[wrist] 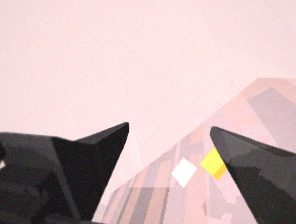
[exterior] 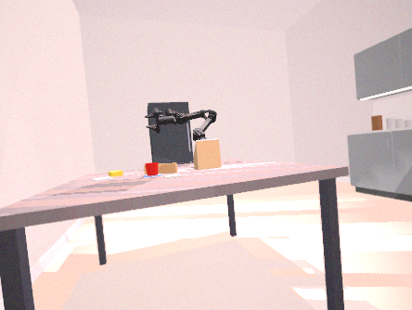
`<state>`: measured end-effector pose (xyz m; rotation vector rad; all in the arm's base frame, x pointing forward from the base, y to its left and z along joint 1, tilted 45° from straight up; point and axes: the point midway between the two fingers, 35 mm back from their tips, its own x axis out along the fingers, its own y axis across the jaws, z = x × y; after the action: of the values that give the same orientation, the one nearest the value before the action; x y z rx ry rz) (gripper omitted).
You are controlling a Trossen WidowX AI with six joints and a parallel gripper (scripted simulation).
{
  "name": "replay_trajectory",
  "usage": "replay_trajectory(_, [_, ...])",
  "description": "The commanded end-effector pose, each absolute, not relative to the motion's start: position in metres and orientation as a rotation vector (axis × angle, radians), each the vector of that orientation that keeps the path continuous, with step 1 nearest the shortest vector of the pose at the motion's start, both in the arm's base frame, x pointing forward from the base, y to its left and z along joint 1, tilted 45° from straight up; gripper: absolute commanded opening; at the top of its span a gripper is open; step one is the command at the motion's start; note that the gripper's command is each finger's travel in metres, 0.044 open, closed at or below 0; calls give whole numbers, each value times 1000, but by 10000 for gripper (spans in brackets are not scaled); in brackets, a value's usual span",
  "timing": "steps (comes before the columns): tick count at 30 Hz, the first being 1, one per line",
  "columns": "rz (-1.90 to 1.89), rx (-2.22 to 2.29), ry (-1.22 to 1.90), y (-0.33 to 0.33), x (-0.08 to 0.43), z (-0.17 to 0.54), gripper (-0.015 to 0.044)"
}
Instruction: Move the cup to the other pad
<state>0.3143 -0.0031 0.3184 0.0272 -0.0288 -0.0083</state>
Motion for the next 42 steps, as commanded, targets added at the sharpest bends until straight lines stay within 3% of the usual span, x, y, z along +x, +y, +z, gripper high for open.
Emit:
replay_trajectory(1, [-9,32,-24,-3,315,317,374])
replay_trajectory(10, [-120,296,317,9,361,241,148])
replay_trajectory(24, [-757,728,805,40,368,64,148])
replay_trajectory(42, [-1429,621,607,50,316,-51,148])
